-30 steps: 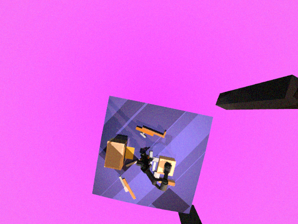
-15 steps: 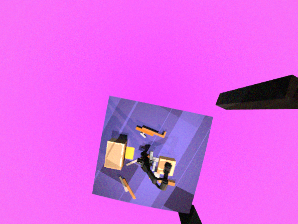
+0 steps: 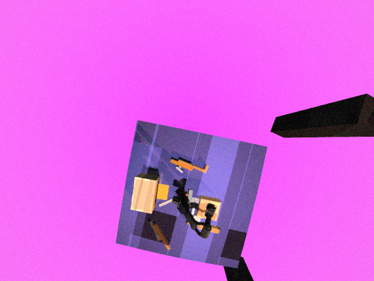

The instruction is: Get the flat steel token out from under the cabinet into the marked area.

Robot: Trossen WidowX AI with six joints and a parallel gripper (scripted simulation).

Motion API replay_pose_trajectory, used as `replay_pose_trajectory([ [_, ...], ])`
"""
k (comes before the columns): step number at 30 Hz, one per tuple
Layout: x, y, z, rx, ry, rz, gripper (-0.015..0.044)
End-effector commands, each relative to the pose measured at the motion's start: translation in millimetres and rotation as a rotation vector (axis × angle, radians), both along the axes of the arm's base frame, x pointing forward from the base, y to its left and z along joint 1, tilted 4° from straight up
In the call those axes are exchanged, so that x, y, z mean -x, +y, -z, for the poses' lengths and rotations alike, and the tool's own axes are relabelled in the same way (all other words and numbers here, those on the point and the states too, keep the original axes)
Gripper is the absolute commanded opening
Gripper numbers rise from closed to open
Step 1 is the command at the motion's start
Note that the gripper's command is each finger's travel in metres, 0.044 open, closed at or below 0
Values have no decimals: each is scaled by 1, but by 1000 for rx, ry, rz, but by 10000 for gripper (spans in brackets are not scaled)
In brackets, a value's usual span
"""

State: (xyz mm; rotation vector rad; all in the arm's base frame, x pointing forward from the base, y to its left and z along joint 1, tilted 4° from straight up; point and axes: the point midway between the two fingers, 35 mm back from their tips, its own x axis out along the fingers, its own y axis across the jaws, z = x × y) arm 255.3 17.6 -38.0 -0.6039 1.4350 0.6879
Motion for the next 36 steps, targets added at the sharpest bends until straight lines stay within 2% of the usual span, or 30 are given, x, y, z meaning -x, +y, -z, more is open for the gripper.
replay_pose_trajectory([
  [1,-2,-4,-1,0,-5,0,0],
  [36,-6,-40,1,3,-5,0,0],
])
